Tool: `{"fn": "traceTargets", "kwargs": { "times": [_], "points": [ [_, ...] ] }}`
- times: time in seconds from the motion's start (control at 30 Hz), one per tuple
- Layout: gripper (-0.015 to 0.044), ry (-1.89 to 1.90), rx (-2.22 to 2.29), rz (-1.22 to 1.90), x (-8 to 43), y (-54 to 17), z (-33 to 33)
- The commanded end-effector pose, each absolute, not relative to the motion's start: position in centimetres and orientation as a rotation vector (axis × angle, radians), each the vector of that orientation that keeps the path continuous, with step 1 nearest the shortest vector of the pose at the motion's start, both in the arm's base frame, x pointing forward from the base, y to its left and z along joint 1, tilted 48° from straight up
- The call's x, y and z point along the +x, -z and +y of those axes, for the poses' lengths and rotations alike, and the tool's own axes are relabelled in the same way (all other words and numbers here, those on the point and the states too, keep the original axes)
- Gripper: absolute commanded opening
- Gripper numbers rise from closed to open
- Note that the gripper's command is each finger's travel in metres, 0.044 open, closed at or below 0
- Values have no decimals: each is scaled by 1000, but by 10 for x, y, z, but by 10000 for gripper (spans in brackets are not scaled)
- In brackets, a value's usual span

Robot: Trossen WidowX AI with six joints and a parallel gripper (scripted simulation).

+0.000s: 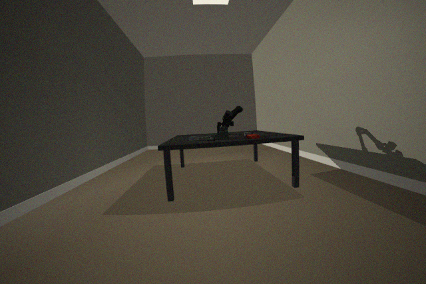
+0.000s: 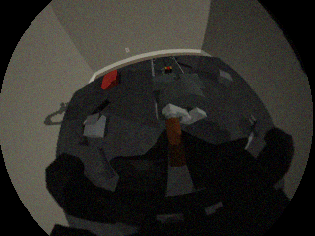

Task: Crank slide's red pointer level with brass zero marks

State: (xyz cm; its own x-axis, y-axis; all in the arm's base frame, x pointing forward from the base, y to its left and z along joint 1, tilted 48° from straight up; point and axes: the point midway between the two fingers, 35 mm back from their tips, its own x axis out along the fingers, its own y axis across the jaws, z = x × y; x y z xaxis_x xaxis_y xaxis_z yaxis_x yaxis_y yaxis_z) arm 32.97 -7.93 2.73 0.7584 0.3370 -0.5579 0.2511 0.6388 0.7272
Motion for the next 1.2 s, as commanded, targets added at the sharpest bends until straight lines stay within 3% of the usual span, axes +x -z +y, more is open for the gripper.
{"fn": "traceTargets", "kwargs": {
  "times": [0.0,1.17],
  "points": [
    [0,-52,899,734,330,-27,-79],
    [0,-52,898,734,325,-27,-94]
  ]
}}
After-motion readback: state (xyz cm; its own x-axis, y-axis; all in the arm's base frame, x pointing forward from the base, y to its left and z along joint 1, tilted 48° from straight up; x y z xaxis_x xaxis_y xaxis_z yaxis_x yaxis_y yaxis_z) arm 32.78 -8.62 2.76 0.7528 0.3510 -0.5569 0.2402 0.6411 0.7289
